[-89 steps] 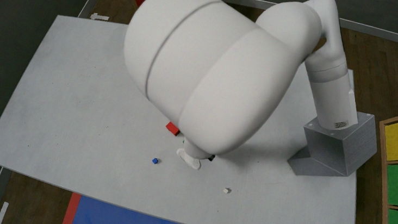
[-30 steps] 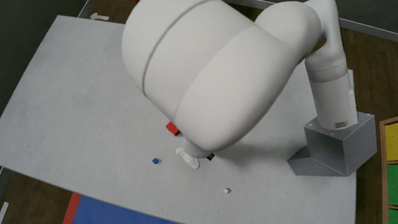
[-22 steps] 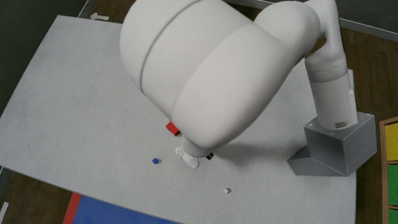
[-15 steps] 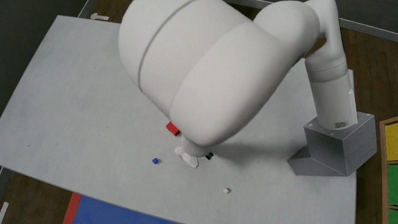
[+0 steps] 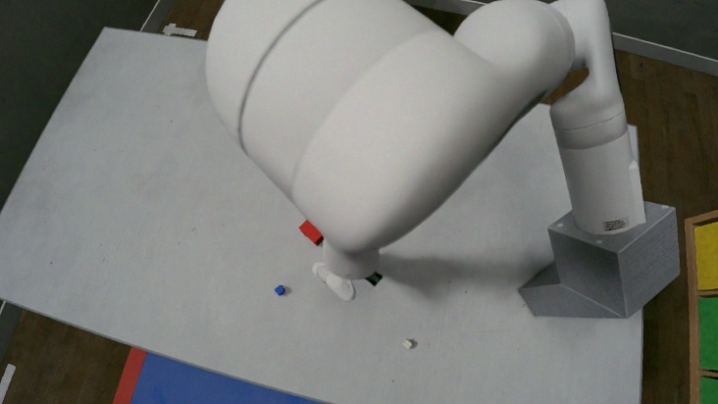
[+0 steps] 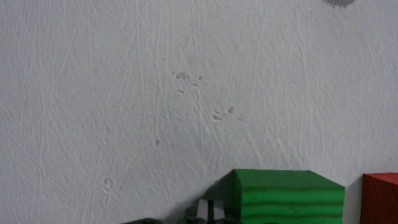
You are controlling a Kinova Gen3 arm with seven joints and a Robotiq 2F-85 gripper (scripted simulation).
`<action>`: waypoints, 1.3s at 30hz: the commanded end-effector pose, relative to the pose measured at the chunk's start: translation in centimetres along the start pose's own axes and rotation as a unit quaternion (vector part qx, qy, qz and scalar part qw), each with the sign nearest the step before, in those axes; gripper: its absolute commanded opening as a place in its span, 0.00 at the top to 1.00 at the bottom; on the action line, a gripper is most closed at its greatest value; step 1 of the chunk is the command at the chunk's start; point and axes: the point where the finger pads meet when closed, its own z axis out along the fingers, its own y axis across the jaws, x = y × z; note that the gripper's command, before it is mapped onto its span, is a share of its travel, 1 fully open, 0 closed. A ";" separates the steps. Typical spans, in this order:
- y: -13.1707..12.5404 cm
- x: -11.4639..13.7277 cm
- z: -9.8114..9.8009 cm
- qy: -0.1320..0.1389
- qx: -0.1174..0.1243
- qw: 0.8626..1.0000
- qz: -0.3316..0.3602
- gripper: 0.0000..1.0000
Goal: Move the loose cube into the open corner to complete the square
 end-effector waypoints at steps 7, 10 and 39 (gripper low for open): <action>0.6 0.1 0.0 0.001 0.002 1.000 -0.003 0.90; 0.8 0.1 0.0 0.001 0.002 1.000 -0.003 0.90; 2.2 0.2 0.0 0.002 0.002 1.000 -0.004 0.90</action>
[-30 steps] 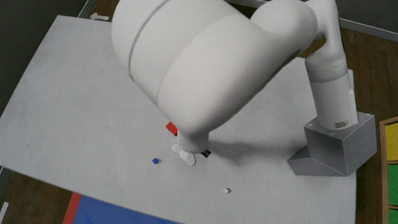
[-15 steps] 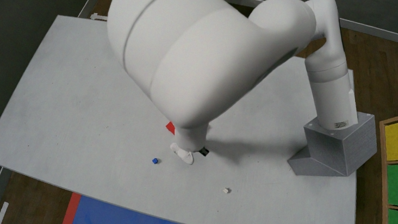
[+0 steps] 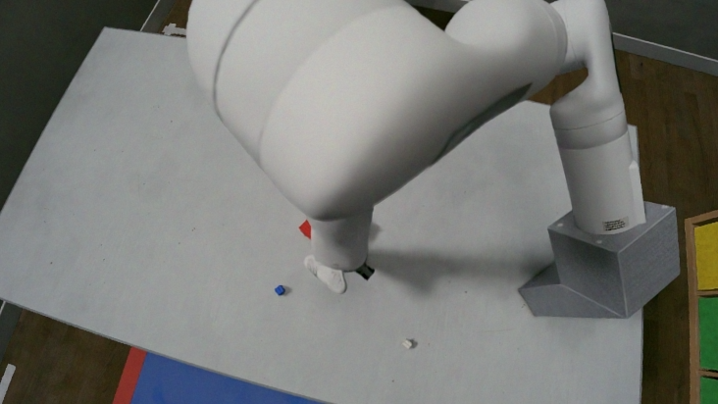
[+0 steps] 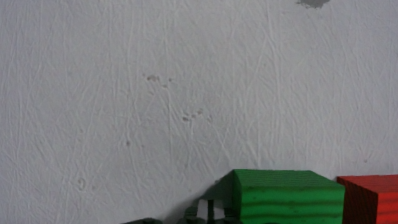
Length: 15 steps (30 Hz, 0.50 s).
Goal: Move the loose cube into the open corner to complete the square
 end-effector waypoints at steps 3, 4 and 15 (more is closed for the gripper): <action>0.4 0.1 0.0 0.000 0.002 1.000 -0.004 0.90; 0.4 0.1 0.0 0.000 0.002 1.000 -0.004 0.90; 0.8 0.1 0.0 0.001 0.002 1.000 -0.004 0.90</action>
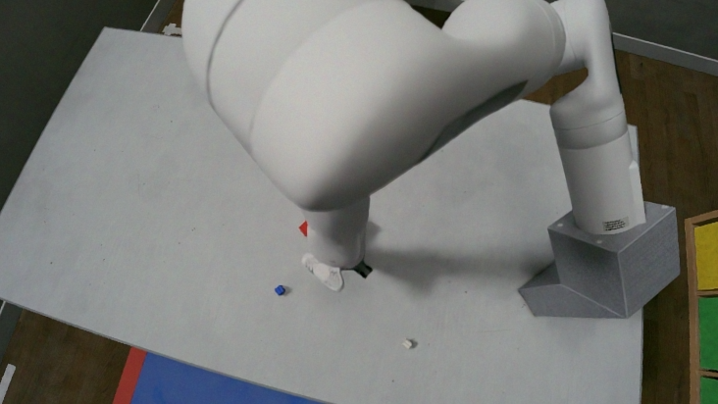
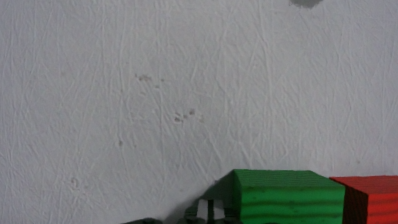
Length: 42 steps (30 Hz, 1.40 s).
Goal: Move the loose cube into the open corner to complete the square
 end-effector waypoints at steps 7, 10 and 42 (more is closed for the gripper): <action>0.4 0.1 0.0 0.000 0.001 1.000 -0.004 0.90; 0.5 0.1 0.0 0.001 0.002 1.000 -0.004 0.90; 0.7 0.1 0.0 0.001 0.002 1.000 -0.004 0.90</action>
